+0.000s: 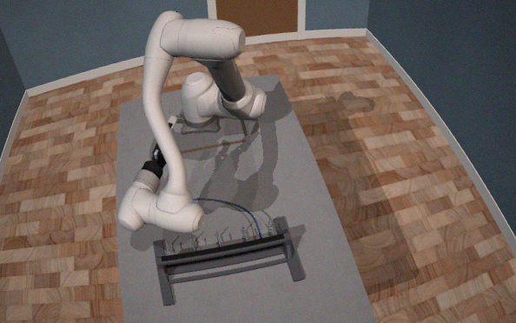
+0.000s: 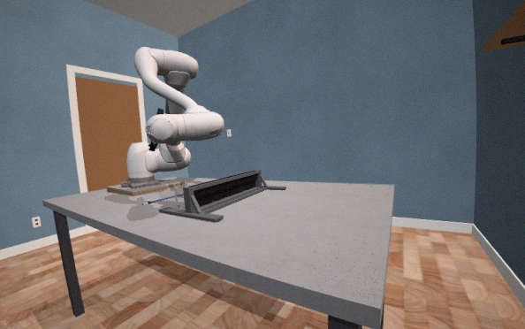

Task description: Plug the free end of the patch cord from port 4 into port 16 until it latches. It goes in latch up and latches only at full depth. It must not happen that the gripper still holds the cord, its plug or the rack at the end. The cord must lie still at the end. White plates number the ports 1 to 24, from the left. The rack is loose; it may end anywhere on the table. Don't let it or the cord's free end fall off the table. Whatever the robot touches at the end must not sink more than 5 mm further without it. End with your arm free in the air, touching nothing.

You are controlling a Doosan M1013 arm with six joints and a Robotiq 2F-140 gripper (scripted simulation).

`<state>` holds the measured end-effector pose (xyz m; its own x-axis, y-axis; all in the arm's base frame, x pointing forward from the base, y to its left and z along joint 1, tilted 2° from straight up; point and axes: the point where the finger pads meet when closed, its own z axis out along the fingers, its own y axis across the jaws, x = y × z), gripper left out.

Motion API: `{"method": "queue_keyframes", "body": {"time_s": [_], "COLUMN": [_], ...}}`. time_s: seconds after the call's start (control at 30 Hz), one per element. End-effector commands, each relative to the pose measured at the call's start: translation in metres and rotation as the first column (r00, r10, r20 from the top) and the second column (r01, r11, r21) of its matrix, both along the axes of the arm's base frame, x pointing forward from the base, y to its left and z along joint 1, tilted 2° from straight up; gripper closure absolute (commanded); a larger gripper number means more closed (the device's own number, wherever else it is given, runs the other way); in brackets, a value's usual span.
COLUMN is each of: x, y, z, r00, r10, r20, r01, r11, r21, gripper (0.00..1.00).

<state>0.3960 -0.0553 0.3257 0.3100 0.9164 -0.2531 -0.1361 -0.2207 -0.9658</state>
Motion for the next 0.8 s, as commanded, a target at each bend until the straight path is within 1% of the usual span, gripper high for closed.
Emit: {"method": "queue_keyframes", "body": {"time_s": [0.0, 0.6, 0.67, 0.7, 0.73, 0.77], "x": [0.000, 0.000, 0.002, 0.004, 0.007, 0.009], "y": [0.000, 0.000, -0.003, -0.006, -0.009, -0.011], "z": [0.000, -0.001, -0.007, -0.013, -0.022, -0.028], "r00": [1.000, 1.000, 0.998, 0.994, 0.984, 0.975], "r10": [0.000, 0.003, 0.019, 0.036, 0.058, 0.071], "r20": [0.000, 0.008, 0.057, 0.104, 0.167, 0.211], "r01": [0.000, -0.003, -0.019, -0.037, -0.059, -0.072], "r11": [1.000, 1.000, 1.000, 0.999, 0.998, 0.997], "r21": [0.000, 0.000, 0.001, 0.001, 0.000, -0.002], "gripper": [0.00, 0.00, 0.00, 0.00, 0.00, 0.00]}}
